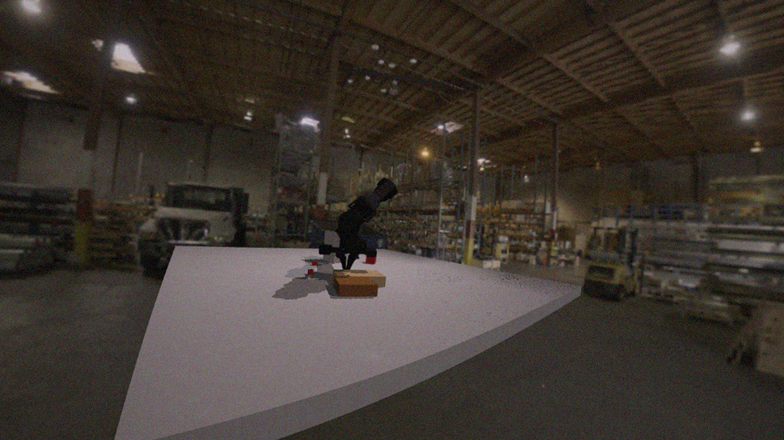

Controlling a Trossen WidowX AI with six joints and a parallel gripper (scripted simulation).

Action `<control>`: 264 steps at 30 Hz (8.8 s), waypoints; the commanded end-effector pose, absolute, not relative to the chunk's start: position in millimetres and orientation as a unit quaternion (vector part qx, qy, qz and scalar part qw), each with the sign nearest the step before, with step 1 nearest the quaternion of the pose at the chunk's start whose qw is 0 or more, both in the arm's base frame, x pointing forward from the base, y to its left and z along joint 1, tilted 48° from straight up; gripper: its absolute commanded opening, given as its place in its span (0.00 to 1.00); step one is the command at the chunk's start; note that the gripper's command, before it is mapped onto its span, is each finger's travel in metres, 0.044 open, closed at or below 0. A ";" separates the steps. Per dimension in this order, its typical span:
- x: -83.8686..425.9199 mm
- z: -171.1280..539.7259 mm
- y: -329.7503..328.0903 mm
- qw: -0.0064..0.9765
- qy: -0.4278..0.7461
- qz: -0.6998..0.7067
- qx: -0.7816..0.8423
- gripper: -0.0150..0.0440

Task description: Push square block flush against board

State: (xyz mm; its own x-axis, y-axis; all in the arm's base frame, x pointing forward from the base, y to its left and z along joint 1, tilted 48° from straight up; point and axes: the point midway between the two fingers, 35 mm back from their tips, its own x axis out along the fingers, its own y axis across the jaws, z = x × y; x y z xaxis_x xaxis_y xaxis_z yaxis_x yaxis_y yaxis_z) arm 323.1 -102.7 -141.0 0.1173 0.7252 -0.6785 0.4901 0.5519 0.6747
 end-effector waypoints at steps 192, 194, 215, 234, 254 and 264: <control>430.3 -42.5 -107.8 0.751 0.453 0.482 -0.003 0.25; 429.1 -45.6 -111.0 0.750 0.469 0.465 0.022 0.25; 413.2 -78.6 -143.0 0.694 0.606 0.264 0.286 0.25; 394.8 -108.4 -169.2 0.565 0.659 0.053 0.494 0.25; 371.8 -139.3 -193.2 0.363 0.638 -0.174 0.657 0.25; 359.0 -154.6 -203.7 0.244 0.599 -0.280 0.709 0.25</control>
State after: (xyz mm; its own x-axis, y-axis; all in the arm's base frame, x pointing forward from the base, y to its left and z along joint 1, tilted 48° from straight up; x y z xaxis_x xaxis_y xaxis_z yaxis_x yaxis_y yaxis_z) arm 362.0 -198.9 -151.6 0.1227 0.7170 -0.6862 0.9922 -0.1047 0.0680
